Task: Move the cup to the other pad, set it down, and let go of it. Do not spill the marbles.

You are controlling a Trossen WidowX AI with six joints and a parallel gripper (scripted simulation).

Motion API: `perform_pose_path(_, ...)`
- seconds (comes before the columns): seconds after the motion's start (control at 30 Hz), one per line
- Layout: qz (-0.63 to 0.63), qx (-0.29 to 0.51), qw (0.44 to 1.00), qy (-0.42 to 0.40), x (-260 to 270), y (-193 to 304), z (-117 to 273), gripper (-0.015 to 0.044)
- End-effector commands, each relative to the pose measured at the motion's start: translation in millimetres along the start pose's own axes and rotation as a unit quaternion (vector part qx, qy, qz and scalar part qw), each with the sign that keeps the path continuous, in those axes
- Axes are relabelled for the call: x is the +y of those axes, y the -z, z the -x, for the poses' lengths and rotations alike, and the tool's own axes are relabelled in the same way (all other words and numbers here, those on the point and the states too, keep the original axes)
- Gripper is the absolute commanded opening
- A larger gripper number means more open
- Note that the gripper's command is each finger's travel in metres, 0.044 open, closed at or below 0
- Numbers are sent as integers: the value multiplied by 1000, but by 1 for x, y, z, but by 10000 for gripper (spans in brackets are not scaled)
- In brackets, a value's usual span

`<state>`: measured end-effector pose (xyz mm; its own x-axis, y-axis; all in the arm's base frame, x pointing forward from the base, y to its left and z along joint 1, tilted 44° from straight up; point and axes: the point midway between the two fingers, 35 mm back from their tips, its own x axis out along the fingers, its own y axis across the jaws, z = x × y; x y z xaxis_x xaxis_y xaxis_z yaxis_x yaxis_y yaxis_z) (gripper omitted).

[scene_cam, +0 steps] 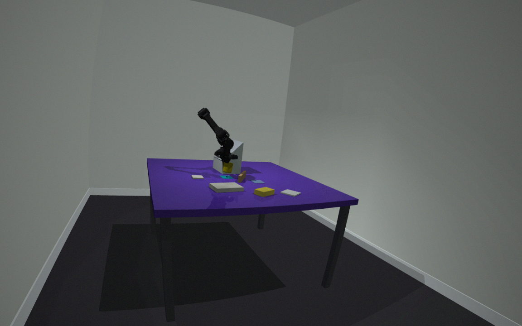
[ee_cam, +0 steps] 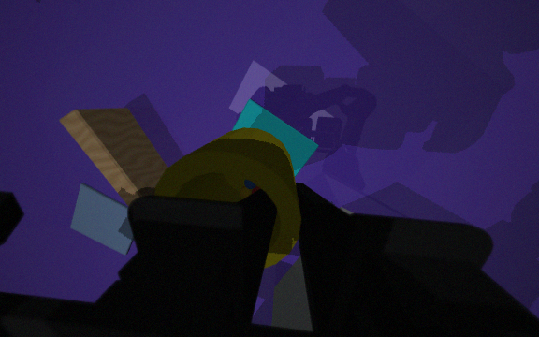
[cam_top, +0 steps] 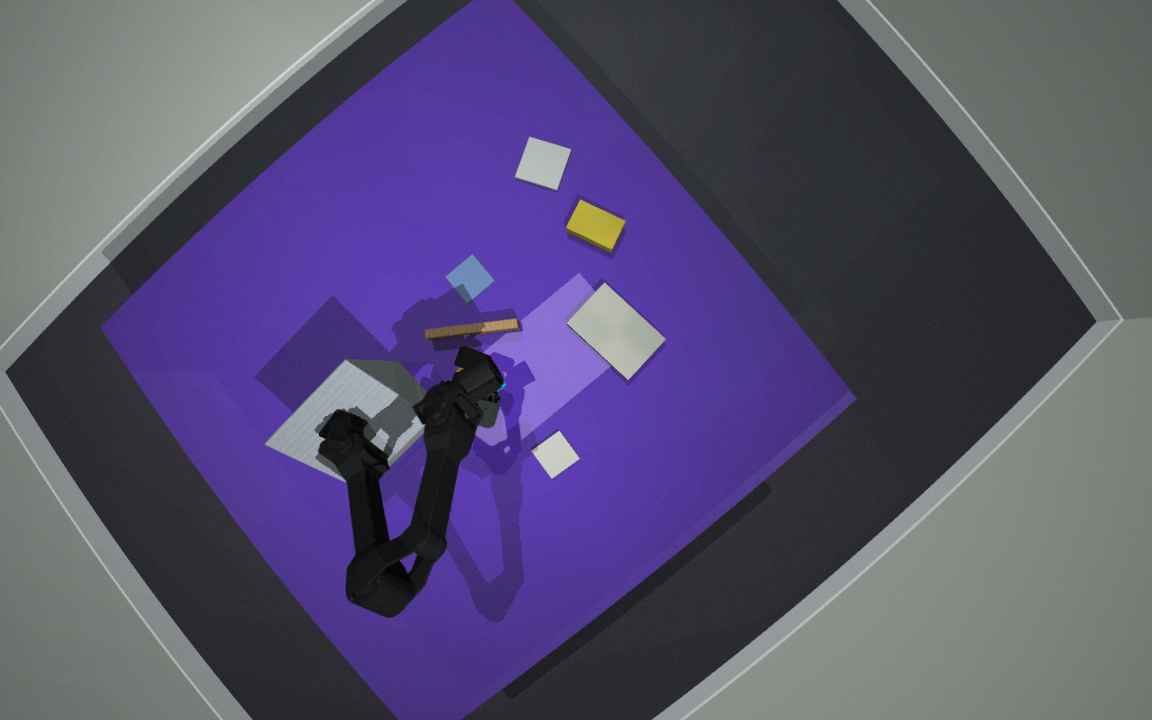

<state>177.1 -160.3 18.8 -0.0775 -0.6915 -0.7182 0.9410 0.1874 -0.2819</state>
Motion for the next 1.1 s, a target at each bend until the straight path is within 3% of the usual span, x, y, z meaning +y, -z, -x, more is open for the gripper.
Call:
perform_pose_path(0.0, 2, 3, 1000, 1, -1, 2, -4, 0)
perform_pose_path(1.07, 1, -2, 1000, 2, -5, 0, -31, 0)
